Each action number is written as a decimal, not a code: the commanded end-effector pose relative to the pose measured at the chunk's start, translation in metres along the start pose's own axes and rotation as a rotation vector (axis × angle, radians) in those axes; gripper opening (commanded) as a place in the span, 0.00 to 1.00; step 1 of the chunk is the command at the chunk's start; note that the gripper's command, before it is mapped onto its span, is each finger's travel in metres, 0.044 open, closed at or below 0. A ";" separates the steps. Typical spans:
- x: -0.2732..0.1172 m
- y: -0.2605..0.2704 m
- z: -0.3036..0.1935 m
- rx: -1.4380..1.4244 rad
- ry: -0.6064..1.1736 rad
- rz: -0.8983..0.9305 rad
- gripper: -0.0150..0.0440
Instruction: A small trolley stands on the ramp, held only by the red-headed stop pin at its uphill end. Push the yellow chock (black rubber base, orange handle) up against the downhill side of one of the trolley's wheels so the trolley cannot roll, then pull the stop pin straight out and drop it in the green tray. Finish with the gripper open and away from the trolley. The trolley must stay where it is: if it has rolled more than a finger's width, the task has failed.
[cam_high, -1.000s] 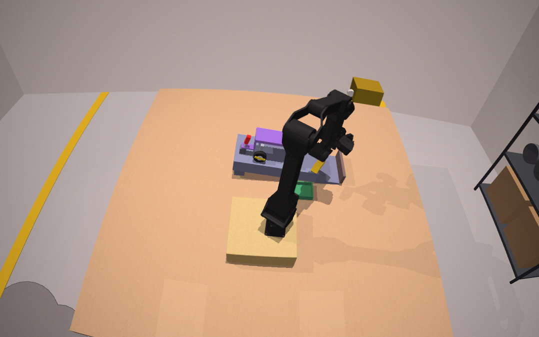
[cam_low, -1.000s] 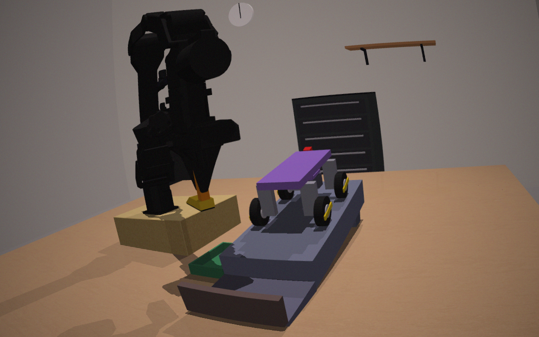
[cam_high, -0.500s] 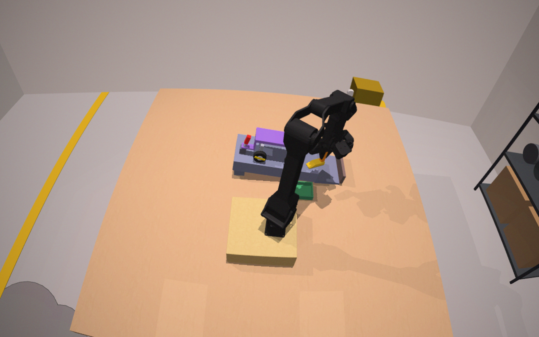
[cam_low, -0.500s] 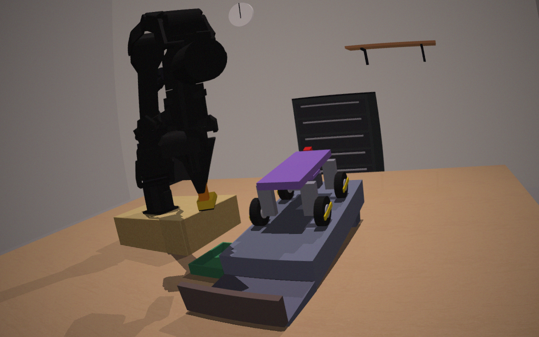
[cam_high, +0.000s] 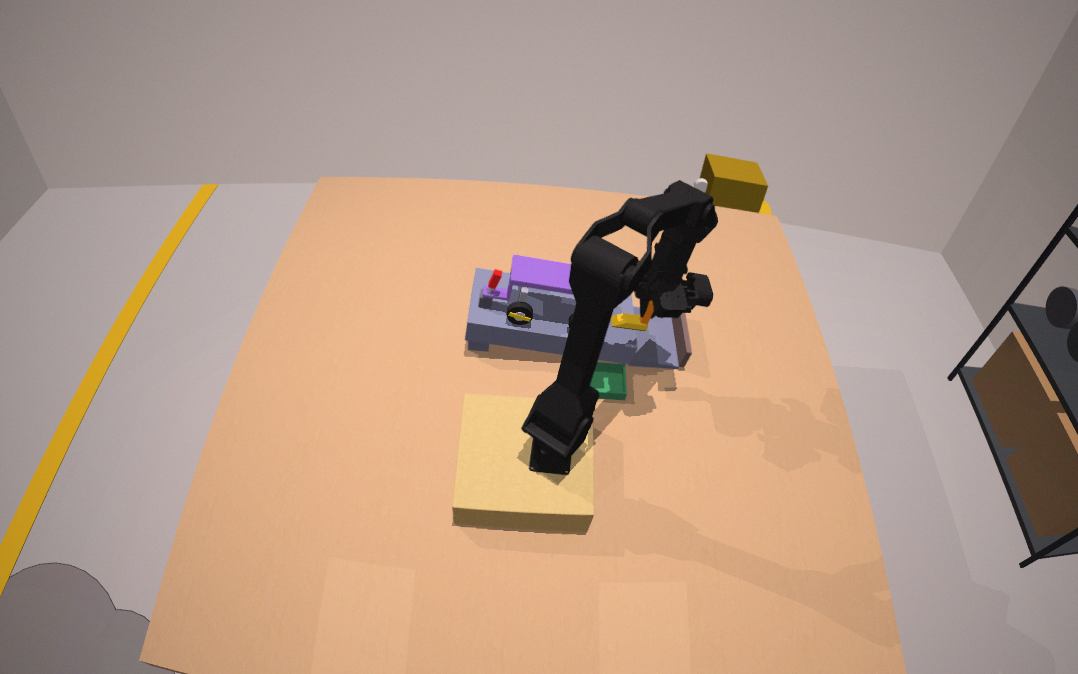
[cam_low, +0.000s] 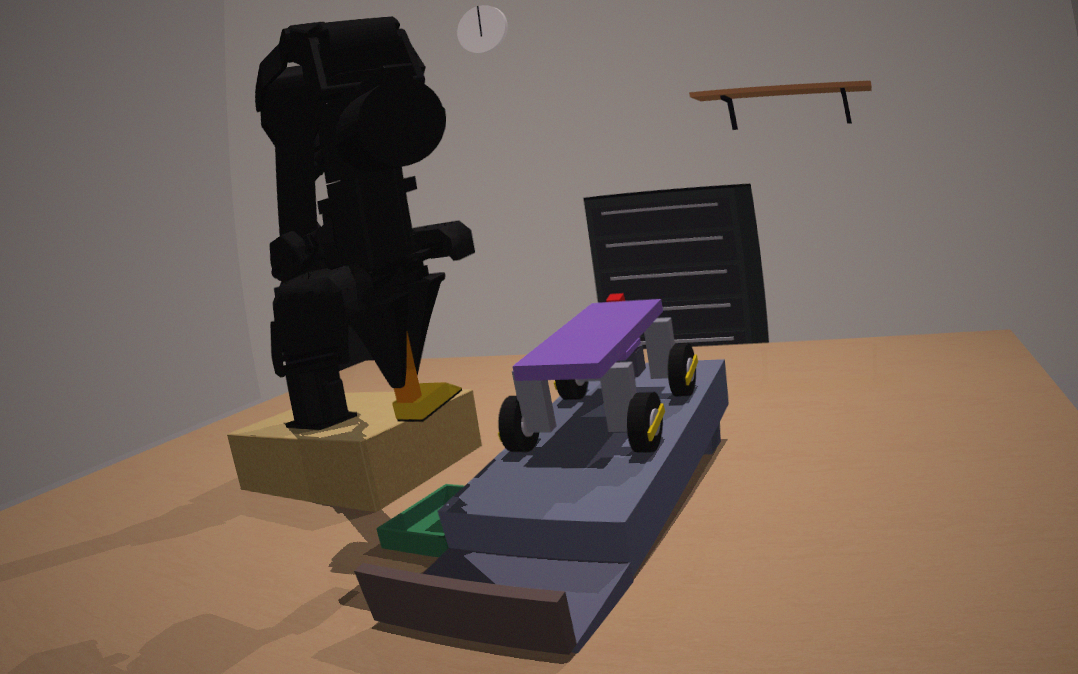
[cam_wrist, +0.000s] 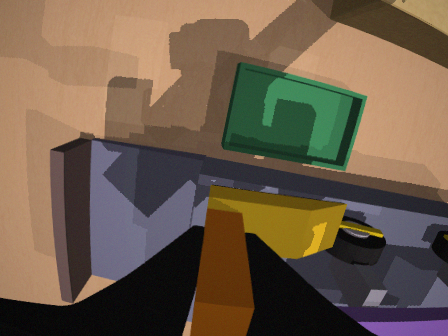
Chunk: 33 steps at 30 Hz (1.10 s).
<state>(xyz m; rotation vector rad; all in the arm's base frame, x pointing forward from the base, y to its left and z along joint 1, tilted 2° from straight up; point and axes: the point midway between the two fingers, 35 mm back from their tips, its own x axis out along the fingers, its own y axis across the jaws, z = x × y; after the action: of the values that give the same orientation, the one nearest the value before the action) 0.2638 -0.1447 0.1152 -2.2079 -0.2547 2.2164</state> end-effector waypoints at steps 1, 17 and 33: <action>0.000 0.000 -0.001 0.034 0.003 -0.006 0.25; 0.006 0.003 -0.029 0.034 0.005 -0.006 0.25; 0.040 0.005 -0.031 0.034 0.005 -0.006 0.25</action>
<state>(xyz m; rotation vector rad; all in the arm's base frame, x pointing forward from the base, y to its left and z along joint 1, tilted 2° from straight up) 0.2963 -0.1437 0.0847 -2.2135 -0.2175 2.1924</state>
